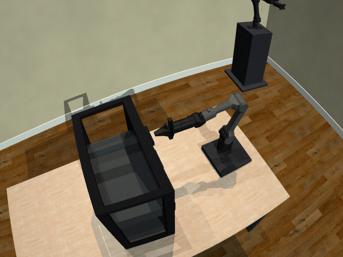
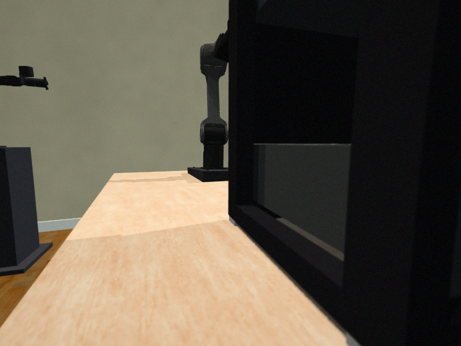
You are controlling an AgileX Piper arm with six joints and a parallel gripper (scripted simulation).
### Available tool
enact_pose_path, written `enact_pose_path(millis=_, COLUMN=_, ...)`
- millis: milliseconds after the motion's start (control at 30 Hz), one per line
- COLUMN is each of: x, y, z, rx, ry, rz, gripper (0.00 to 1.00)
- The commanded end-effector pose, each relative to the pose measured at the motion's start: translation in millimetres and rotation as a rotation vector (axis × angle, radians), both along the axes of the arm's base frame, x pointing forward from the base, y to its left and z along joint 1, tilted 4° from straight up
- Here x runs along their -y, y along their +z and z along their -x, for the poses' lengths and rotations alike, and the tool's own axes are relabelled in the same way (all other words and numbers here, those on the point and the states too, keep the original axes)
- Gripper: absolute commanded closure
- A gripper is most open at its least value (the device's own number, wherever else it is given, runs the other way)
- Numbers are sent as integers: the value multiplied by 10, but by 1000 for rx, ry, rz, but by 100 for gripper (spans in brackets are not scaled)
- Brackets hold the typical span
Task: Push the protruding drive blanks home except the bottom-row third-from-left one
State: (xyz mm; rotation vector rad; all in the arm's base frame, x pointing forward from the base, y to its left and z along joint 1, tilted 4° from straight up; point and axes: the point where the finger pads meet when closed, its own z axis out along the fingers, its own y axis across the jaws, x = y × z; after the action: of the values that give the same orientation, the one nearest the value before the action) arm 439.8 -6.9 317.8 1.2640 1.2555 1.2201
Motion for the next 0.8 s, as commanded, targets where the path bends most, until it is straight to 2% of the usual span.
enact_pose_path(millis=0, x=-4, y=18, z=-29, rx=3, ry=-1, rz=0, gripper=100)
enact_pose_path(millis=100, x=-6, y=13, z=-127, rx=3, ry=-1, rz=0, gripper=100)
enact_pose_path(millis=767, x=-10, y=25, z=-130, rx=3, ry=-1, rz=0, gripper=100)
